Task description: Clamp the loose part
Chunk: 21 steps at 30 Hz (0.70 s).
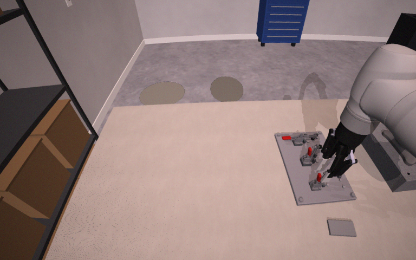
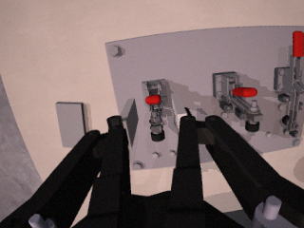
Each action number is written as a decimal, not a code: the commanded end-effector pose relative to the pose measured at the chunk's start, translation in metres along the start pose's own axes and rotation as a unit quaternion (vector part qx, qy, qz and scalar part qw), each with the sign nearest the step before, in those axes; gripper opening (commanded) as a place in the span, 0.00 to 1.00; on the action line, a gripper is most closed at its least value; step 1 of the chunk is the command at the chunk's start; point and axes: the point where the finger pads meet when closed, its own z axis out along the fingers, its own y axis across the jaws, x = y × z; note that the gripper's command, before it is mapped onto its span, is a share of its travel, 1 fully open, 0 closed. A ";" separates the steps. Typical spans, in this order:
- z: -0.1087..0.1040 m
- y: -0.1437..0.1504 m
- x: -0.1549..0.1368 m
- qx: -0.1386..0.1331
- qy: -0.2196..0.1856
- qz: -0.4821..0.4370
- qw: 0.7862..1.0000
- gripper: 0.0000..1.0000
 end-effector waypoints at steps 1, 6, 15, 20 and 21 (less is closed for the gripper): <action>-0.009 0.000 0.000 0.000 0.000 0.000 1.000 0.35; -0.025 0.000 0.000 0.000 0.000 0.000 1.000 0.35; -0.030 0.000 0.000 0.000 0.000 0.000 1.000 0.35; -0.030 0.000 0.000 0.000 0.000 0.000 1.000 0.35; -0.030 0.000 0.000 0.000 0.000 0.000 1.000 0.35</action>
